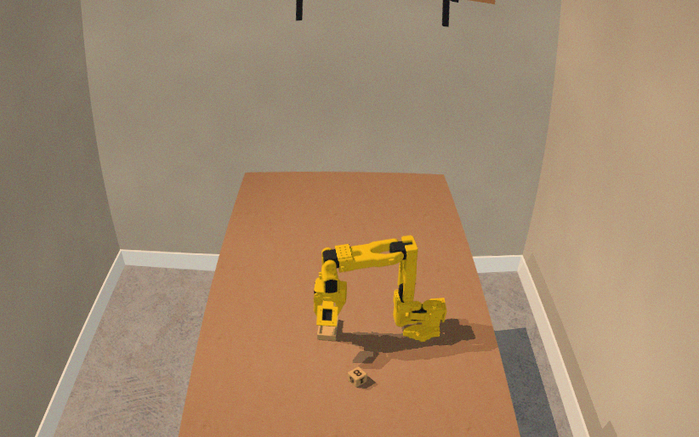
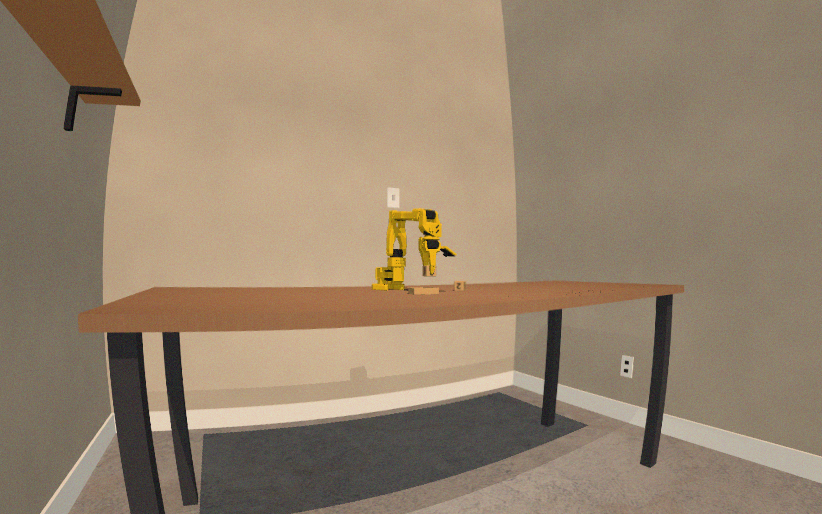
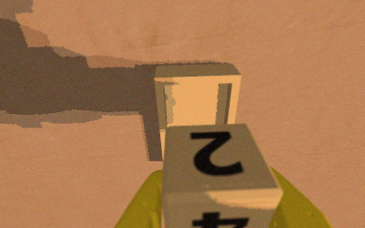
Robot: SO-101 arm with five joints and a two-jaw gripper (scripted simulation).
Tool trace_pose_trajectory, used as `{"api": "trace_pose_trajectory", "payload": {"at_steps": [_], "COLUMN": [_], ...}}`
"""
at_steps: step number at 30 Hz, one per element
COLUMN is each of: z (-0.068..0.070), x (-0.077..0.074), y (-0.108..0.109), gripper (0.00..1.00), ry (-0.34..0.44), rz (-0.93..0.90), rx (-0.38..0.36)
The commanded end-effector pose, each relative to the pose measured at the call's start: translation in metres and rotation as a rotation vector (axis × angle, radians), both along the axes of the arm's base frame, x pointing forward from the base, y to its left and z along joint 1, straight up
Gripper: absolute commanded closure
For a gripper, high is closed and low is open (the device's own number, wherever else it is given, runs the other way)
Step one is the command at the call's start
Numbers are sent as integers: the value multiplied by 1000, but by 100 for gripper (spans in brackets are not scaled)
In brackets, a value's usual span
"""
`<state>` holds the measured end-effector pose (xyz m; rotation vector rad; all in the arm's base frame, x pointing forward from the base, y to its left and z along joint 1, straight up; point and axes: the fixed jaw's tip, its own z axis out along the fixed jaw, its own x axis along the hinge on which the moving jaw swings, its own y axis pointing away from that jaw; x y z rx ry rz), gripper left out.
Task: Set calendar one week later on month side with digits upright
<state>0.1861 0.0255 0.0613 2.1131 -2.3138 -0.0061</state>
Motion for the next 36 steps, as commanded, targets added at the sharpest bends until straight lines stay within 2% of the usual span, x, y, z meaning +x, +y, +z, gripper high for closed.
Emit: {"api": "trace_pose_trajectory", "payload": {"at_steps": [1, 36], "z": [6, -6], "x": [4, 4], "y": [-1, -1], "gripper": [100, 100], "ry": [-51, -51], "rz": [0, 3], "rx": [8, 8]}}
